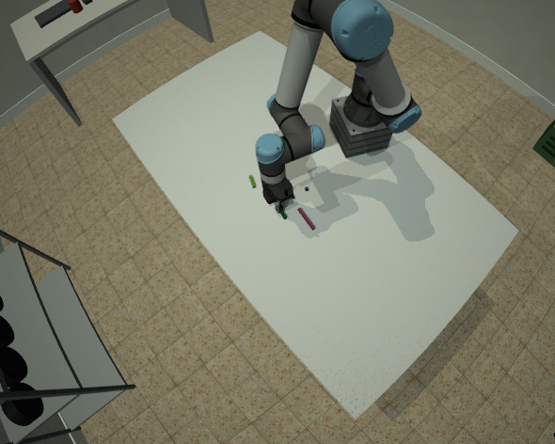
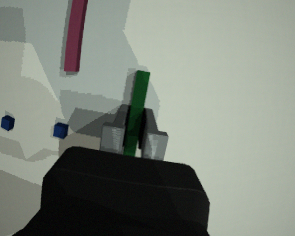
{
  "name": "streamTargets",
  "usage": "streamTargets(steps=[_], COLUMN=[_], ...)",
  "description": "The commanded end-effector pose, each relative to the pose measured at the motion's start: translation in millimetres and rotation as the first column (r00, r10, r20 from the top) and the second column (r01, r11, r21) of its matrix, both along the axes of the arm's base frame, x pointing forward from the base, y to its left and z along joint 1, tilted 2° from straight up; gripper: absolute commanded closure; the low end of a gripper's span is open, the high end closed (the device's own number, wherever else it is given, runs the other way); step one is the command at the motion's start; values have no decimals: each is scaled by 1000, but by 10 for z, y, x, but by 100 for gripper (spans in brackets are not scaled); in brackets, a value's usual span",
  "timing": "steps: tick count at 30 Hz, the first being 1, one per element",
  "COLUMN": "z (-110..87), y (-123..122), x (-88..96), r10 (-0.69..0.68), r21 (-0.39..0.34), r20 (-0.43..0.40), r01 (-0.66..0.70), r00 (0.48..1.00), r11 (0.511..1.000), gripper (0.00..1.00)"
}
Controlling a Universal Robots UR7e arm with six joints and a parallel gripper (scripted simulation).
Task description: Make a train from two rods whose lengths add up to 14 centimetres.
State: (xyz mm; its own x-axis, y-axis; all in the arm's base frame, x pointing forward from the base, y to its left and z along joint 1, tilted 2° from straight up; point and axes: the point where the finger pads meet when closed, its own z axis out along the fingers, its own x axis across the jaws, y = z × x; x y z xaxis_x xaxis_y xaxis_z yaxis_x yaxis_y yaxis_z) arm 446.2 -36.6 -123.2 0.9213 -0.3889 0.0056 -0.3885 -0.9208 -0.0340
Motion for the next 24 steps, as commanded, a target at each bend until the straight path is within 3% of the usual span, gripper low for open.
streamTargets(steps=[1,9,13,17,18,23,24], z=[4,4,4,4,4,4,4], y=[-2,-2,-2,-2,-2,-2,-2], x=[4,4,4,4,4,4,4], r10=[0,0,0,0,0,0,0], r21=[-1,-1,-1,-1,-1,-1,-1], r20=[1,1,1,1,1,1,1], r01=[0,0,0,0,0,0,0], r00=[1000,1000,1000,1000,1000,1000,1000], r11=[1000,1000,1000,1000,1000,1000,1000], gripper=[76,76,64,64,58,52,46])
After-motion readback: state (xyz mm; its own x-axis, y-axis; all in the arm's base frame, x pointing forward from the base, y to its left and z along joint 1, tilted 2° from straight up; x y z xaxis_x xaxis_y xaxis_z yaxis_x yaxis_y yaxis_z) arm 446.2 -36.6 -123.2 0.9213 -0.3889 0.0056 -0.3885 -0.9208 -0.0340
